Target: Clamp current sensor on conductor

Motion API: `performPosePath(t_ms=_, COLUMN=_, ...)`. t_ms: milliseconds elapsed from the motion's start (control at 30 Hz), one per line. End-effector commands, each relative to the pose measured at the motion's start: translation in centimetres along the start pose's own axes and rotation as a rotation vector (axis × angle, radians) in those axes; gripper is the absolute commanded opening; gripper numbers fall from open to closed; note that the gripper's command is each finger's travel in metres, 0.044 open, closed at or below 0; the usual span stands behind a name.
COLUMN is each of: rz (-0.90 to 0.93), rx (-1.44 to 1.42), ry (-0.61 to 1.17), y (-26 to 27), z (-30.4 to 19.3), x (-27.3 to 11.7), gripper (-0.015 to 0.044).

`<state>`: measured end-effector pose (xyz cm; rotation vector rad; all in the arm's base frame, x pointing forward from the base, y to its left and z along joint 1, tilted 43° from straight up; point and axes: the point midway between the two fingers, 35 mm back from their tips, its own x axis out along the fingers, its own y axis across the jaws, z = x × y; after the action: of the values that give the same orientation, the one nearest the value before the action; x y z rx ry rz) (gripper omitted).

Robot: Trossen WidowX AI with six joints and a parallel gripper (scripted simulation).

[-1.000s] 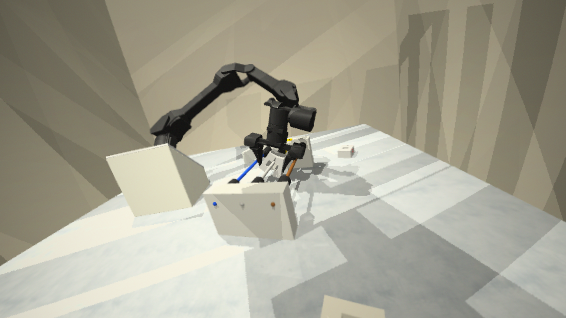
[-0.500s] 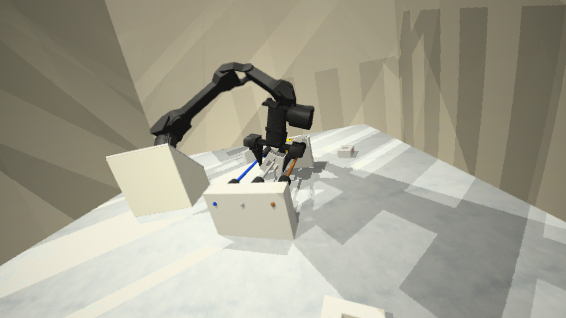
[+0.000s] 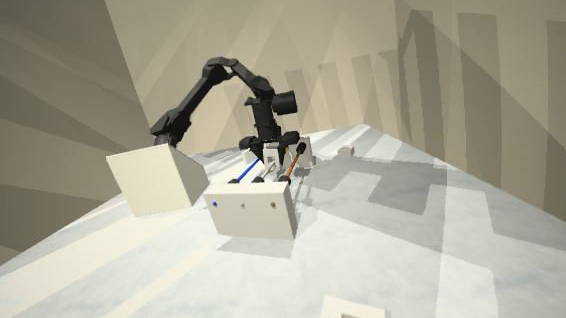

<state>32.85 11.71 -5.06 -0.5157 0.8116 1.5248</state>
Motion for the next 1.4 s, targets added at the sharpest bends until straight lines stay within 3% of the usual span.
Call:
performPosePath(t_ms=0, rz=0.004, rx=0.0, ry=0.001, y=0.0, z=0.0, x=0.0, gripper=0.0)
performPosePath(t_ms=1300, rz=0.046, rx=-0.001, ry=0.0, y=-1.0, z=0.0, x=0.8, gripper=0.0)
performPosePath(t_ms=1367, rz=0.046, rx=-0.001, ry=0.002, y=-1.0, z=0.0, x=0.3, gripper=0.0053)
